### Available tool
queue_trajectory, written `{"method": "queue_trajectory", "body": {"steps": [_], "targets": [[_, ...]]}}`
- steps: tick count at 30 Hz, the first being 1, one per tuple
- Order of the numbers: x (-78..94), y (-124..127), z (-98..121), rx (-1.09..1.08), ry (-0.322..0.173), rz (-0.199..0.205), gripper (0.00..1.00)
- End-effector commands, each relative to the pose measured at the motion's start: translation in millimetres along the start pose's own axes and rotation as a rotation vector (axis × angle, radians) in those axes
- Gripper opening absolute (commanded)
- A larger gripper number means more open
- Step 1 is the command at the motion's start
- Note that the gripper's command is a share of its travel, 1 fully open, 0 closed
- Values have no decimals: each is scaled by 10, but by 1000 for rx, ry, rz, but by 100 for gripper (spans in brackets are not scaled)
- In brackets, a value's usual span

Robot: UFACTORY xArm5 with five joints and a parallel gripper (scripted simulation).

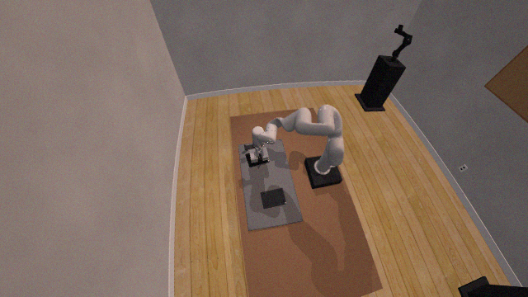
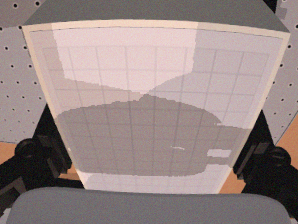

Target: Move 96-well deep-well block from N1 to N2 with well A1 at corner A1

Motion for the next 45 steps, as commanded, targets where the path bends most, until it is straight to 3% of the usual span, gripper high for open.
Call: {"method": "queue_trajectory", "body": {"steps": [1, 45], "targets": [[-18, -134, 4, 0, 5, 2, 0], [-24, -1396, 142, 1, 6, 8, 0]]}}
Point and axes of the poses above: the point where the finger pads meet when closed, its own x axis out along the fingers, its own y axis across the jaws, z = x × y, the point moved 5 cm from there along -x, back along the fingers, and after that the axes turned 1 degree about -x, right-handed, at the moved point
